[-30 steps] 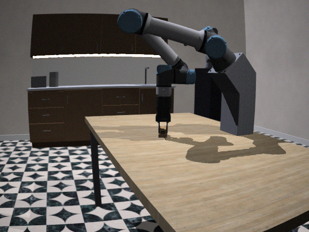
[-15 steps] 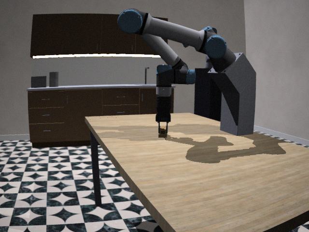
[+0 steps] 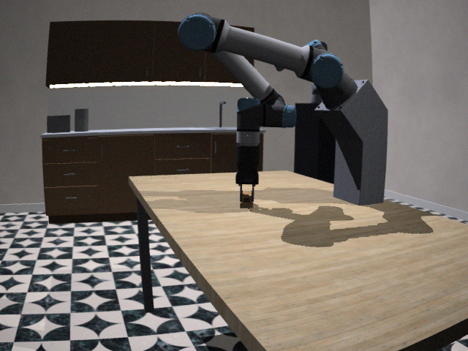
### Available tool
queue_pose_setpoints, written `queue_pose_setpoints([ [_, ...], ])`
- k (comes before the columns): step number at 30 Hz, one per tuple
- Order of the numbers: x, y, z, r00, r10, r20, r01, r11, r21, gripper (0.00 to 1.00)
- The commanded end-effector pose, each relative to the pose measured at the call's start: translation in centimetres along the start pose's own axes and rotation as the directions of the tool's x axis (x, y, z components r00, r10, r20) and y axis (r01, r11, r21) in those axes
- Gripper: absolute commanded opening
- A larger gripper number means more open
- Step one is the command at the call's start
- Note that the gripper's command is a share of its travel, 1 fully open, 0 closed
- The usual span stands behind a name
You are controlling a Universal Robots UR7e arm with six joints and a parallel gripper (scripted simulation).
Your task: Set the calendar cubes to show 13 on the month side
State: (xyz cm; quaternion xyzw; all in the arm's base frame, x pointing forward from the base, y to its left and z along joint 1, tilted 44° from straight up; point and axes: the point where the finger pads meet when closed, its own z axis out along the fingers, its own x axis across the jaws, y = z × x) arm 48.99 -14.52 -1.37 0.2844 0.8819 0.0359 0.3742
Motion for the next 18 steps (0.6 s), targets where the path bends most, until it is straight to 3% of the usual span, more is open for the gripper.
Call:
queue_pose_setpoints([
  [1, 0.0, 0.0, 0.0, 1.0, 0.0, 0.001, 0.0, 1.0, 0.0, 0.6],
  [9, 0.0, 0.0, -0.4, 1.0, 0.0, 0.001, 0.0, 1.0, 0.0, 0.6],
  [18, 0.0, 0.0, -2.0, 1.0, 0.0, 0.001, 0.0, 1.0, 0.0, 0.6],
])
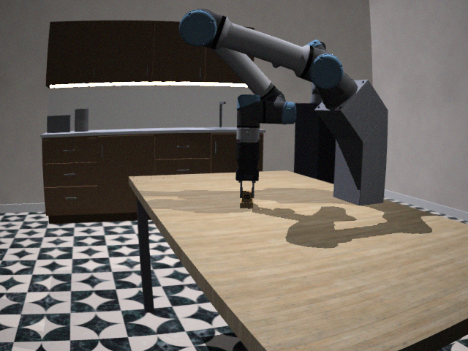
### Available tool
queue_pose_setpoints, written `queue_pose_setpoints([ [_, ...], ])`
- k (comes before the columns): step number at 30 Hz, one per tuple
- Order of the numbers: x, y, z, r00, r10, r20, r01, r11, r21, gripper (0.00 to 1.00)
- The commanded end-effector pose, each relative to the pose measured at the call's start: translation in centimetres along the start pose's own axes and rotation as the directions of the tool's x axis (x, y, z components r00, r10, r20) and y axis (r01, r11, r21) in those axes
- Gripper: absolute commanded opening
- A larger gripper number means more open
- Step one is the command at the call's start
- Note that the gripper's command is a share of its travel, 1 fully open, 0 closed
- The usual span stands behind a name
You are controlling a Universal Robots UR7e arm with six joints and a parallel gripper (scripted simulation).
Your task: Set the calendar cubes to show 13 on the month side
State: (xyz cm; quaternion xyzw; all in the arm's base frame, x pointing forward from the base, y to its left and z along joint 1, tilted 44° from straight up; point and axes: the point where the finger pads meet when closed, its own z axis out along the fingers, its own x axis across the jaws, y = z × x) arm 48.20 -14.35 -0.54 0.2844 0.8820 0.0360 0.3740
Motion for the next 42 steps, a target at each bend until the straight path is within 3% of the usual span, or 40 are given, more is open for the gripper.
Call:
queue_pose_setpoints([
  [1, 0.0, 0.0, -0.9, 1.0, 0.0, 0.001, 0.0, 1.0, 0.0, 0.6],
  [16, 0.0, 0.0, -5.8, 1.0, 0.0, 0.001, 0.0, 1.0, 0.0, 0.6],
  [30, 0.0, 0.0, -8.3, 1.0, 0.0, 0.001, 0.0, 1.0, 0.0, 0.6],
  [42, 0.0, 0.0, -8.9, 1.0, 0.0, 0.001, 0.0, 1.0, 0.0, 0.6],
])
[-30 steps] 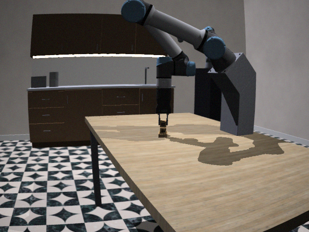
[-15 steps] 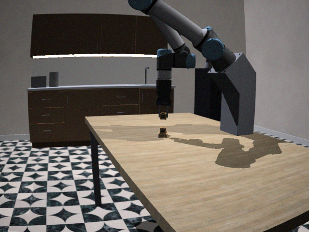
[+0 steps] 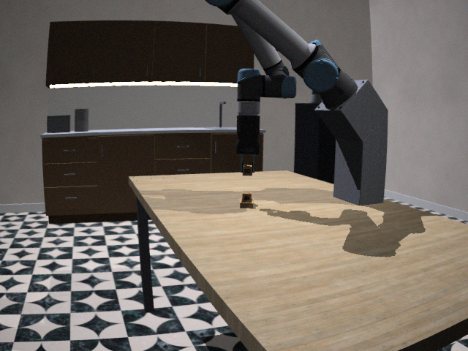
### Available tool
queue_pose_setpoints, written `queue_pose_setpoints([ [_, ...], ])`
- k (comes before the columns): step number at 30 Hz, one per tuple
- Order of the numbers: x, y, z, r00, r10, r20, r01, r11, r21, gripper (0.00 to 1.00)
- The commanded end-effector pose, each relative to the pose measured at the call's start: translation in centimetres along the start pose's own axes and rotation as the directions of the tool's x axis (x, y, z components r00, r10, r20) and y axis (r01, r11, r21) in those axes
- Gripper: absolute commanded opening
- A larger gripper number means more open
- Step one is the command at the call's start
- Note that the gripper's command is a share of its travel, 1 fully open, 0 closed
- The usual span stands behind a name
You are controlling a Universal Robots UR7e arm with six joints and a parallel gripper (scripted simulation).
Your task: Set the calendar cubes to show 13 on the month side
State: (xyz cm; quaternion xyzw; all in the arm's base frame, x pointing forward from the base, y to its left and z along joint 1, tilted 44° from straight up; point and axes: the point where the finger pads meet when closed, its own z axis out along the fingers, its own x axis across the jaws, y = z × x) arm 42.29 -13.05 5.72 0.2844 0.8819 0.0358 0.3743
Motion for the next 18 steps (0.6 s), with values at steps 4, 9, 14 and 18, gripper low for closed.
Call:
queue_pose_setpoints([
  [4, -0.01, 0.01, -0.16, 1.0, 0.0, 0.001, 0.0, 1.0, 0.0, 0.6],
  [9, -0.01, 0.01, -0.16, 1.0, 0.0, 0.001, 0.0, 1.0, 0.0, 0.6],
  [14, -0.01, 0.01, -0.16, 1.0, 0.001, 0.001, -0.001, 1.0, 0.0, 0.6],
  [18, 0.01, 0.02, -0.15, 1.0, 0.007, 0.0, -0.007, 1.0, 0.0, 0.6],
])
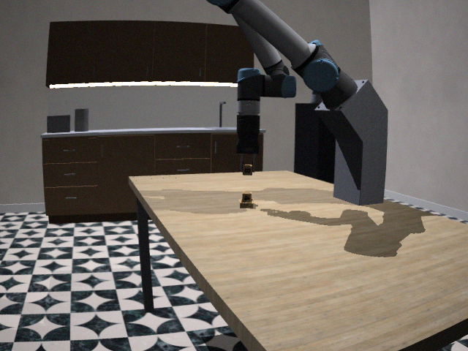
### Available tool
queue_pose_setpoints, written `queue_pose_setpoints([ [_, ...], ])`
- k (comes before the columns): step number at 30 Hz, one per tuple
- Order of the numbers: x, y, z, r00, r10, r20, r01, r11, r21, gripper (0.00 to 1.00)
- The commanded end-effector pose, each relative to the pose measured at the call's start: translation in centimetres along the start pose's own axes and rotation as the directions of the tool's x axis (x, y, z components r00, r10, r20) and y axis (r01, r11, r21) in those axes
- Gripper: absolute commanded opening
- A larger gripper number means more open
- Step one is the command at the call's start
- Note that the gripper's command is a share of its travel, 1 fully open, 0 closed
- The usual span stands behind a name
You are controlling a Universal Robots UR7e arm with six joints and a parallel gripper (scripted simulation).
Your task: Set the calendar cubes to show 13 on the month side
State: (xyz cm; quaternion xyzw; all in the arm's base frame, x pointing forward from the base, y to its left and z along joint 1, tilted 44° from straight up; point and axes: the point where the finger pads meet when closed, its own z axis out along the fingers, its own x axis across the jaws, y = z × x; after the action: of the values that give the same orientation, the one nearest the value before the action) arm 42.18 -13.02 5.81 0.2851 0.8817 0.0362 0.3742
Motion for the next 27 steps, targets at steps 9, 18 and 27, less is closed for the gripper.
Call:
queue_pose_setpoints([
  [9, 0.07, 0.08, 0.0, 0.999, 0.044, 0.001, -0.044, 0.999, 0.0, 0.6],
  [18, 0.31, 0.29, 0.05, 0.987, 0.162, 0.0, -0.162, 0.987, 0.0, 0.6],
  [27, 0.6, 0.62, 0.12, 0.95, 0.312, 0.0, -0.312, 0.95, 0.0, 0.6],
])
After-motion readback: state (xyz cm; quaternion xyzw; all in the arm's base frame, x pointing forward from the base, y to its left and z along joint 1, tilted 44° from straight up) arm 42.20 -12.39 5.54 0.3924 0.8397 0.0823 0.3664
